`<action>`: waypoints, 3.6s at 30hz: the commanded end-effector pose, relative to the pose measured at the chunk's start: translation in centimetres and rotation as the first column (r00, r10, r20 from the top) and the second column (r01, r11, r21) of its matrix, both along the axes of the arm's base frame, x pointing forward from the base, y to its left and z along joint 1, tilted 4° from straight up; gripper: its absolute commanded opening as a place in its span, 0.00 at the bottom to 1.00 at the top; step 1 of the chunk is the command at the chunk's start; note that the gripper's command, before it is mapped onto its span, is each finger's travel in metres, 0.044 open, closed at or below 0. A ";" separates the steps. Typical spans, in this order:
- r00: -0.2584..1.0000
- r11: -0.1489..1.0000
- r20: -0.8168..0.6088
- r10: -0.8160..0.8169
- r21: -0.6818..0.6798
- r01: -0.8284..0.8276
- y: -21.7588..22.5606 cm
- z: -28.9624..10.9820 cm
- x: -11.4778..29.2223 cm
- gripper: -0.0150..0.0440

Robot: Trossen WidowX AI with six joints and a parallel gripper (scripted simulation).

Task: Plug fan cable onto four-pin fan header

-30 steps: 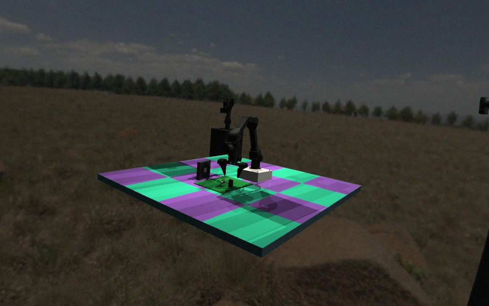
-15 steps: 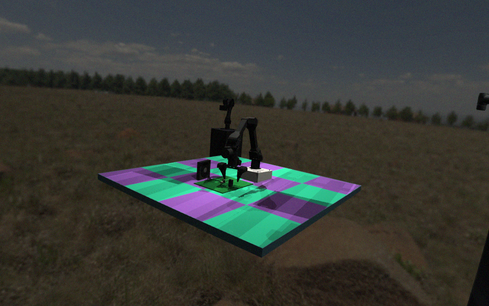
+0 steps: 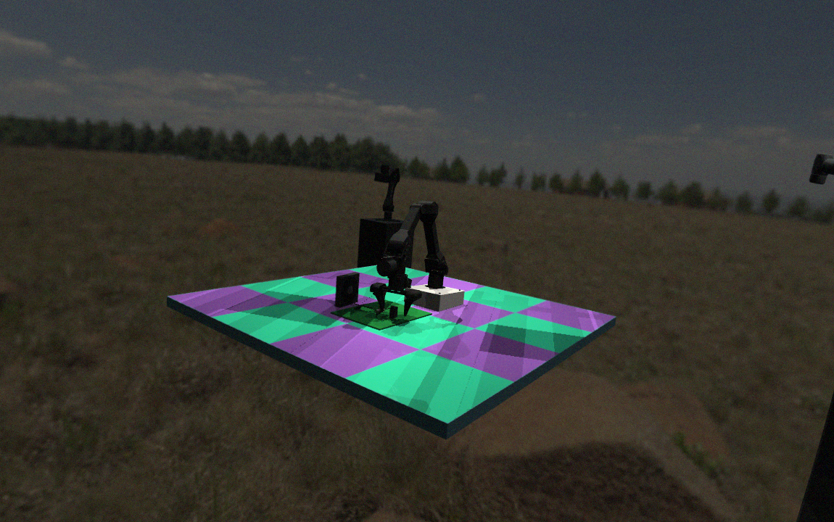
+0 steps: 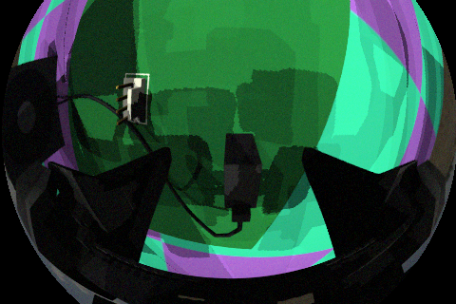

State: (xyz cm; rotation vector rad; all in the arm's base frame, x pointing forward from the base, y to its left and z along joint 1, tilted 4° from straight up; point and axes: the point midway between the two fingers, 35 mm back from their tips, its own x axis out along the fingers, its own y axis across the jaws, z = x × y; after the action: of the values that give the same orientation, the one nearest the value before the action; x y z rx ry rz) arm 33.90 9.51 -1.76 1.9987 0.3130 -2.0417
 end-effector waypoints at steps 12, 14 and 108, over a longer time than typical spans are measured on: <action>1.000 1.000 0.000 0.000 0.000 0.000 0.0 0.0 0.0 0.47; 1.000 1.000 0.000 0.000 0.000 0.000 0.0 0.0 0.0 0.38; -0.894 -0.892 0.013 0.448 0.084 -0.445 -7.3 5.1 -0.6 0.25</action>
State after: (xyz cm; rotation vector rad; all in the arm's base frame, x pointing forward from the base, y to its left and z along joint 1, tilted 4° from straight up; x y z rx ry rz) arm 33.42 2.55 3.35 0.1380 1.5783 -0.1962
